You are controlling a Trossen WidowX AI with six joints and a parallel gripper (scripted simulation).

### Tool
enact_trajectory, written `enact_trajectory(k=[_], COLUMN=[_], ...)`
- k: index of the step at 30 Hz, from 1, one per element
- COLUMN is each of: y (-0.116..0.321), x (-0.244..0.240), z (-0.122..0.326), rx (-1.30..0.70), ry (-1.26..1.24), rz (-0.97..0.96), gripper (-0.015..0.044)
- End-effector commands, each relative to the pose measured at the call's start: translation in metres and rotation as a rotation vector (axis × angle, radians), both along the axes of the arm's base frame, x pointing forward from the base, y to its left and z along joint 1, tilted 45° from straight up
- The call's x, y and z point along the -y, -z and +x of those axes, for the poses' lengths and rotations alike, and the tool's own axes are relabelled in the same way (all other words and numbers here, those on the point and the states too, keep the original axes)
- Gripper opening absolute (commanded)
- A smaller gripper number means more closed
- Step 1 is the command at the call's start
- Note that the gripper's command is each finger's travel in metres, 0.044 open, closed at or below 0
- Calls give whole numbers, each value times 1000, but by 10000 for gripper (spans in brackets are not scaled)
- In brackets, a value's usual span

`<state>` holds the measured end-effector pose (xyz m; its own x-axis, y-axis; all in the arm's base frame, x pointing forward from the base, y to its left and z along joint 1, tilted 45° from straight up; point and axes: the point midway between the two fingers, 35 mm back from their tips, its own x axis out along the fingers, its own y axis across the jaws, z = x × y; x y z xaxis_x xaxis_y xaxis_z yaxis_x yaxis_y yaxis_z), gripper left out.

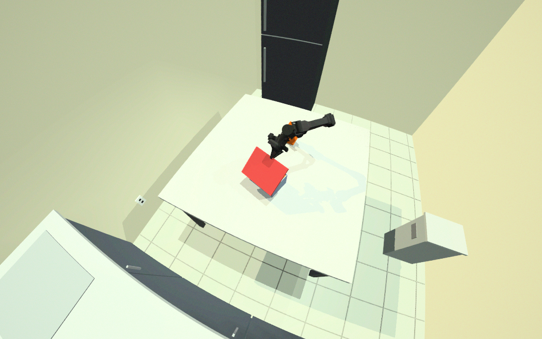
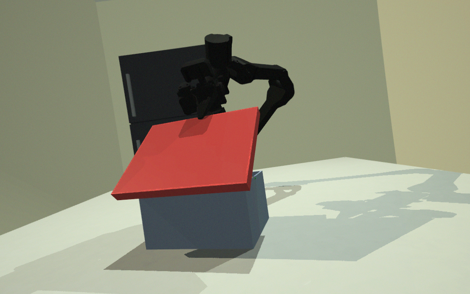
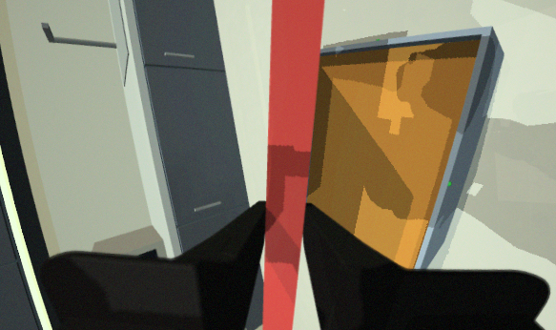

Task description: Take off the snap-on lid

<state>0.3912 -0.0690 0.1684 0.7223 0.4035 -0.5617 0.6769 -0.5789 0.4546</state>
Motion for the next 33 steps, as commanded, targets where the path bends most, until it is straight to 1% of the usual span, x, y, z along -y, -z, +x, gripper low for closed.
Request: enact_trajectory(k=[1, 14, 33], y=[-6, -17, 13], x=[6, 17, 38], z=[1, 2, -9], rx=[10, 9, 9], ry=[2, 2, 2], rz=[-6, -7, -8], gripper=[0, 0, 0])
